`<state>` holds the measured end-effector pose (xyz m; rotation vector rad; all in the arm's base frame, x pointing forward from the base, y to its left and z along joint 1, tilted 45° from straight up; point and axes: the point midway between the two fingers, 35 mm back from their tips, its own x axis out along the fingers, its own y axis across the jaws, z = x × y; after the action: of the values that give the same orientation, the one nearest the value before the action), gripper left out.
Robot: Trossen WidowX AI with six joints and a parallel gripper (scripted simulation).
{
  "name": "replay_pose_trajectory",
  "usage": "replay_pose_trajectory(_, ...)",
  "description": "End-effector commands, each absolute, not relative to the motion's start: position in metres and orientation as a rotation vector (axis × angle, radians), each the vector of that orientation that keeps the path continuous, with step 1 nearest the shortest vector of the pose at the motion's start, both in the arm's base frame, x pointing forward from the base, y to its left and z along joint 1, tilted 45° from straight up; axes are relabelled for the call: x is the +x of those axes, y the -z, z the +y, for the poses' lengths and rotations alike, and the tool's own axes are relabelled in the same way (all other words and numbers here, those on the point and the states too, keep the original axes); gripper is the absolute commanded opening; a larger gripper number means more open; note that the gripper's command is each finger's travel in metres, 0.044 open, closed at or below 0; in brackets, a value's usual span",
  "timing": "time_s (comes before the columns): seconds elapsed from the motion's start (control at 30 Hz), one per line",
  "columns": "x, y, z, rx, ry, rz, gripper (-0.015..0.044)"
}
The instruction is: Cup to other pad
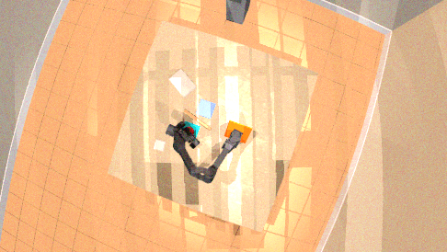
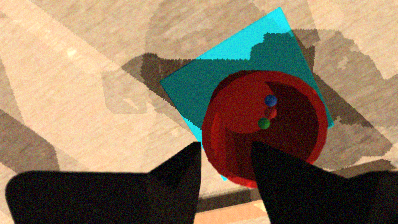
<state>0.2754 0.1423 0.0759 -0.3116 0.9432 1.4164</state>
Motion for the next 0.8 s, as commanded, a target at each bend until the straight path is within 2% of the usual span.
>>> replay_pose_trajectory(0.0, 0.275, -0.076, 0.142, -0.312, -1.416, 0.943, 0.0154)
replay_pose_trajectory(0.37, 0.277, -0.080, 0.138, -0.313, -1.416, 0.944, 0.0440)
replay_pose_trajectory(0.77, 0.285, -0.113, 0.105, -0.314, -1.417, 0.943, 0.0440)
